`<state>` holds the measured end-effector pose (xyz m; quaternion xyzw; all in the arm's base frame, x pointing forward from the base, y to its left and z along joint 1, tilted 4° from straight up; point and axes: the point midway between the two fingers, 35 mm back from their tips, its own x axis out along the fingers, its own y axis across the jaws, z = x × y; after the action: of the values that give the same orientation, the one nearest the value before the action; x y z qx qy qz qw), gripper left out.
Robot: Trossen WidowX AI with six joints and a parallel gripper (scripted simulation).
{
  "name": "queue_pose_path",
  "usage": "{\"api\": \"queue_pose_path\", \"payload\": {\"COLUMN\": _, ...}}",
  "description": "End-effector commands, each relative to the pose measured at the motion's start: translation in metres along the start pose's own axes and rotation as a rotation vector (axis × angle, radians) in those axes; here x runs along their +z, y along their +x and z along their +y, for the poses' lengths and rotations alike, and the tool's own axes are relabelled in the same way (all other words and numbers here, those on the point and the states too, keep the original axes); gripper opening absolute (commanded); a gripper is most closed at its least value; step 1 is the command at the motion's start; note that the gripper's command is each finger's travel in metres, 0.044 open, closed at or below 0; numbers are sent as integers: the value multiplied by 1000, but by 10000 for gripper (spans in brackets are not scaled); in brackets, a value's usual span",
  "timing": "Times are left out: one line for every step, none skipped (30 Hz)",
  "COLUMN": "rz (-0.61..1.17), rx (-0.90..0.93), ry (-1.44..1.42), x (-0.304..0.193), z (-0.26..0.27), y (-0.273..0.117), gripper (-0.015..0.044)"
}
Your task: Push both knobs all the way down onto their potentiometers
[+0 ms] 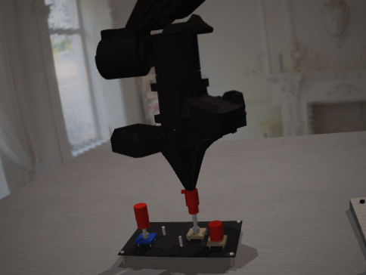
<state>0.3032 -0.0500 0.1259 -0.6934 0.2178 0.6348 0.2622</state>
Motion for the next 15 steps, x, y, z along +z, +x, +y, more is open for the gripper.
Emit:
{"api": "queue_pose_path", "payload": {"rz": -13, "rx": 10, "ry": 2, "x": -1, "z": 0, "y": 16, "gripper": 0}}
{"api": "queue_pose_path", "payload": {"rz": -13, "rx": 10, "ry": 2, "x": -1, "z": 0, "y": 17, "gripper": 0}}
{"api": "queue_pose_path", "payload": {"rz": -13, "rx": 10, "ry": 2, "x": -1, "z": 0, "y": 17, "gripper": 0}}
{"api": "queue_pose_path", "payload": {"rz": -13, "rx": 10, "ry": 2, "x": -1, "z": 0, "y": 17, "gripper": 0}}
{"api": "queue_pose_path", "payload": {"rz": -13, "rx": 10, "ry": 2, "x": -1, "z": 0, "y": 17, "gripper": 0}}
{"api": "queue_pose_path", "payload": {"rz": -13, "rx": 10, "ry": 2, "x": -1, "z": 0, "y": 17, "gripper": 0}}
{"api": "queue_pose_path", "payload": {"rz": -13, "rx": 10, "ry": 2, "x": -1, "z": 0, "y": 17, "gripper": 0}}
{"api": "queue_pose_path", "payload": {"rz": -13, "rx": 10, "ry": 2, "x": -1, "z": 0, "y": 17, "gripper": 0}}
{"api": "queue_pose_path", "payload": {"rz": -13, "rx": 10, "ry": 2, "x": -1, "z": 0, "y": 17, "gripper": 0}}
{"api": "queue_pose_path", "payload": {"rz": -13, "rx": 10, "ry": 2, "x": -1, "z": 0, "y": 18, "gripper": 0}}
{"api": "queue_pose_path", "payload": {"rz": -13, "rx": 10, "ry": 2, "x": -1, "z": 0, "y": 19, "gripper": 0}}
{"api": "queue_pose_path", "payload": {"rz": -13, "rx": 10, "ry": 2, "x": -1, "z": 0, "y": 20, "gripper": 0}}
{"api": "queue_pose_path", "payload": {"rz": -13, "rx": 10, "ry": 2, "x": -1, "z": 0, "y": 21, "gripper": 0}}
{"api": "queue_pose_path", "payload": {"rz": -13, "rx": 10, "ry": 2, "x": -1, "z": 0, "y": 22, "gripper": 0}}
{"api": "queue_pose_path", "payload": {"rz": -13, "rx": 10, "ry": 2, "x": -1, "z": 0, "y": 23, "gripper": 0}}
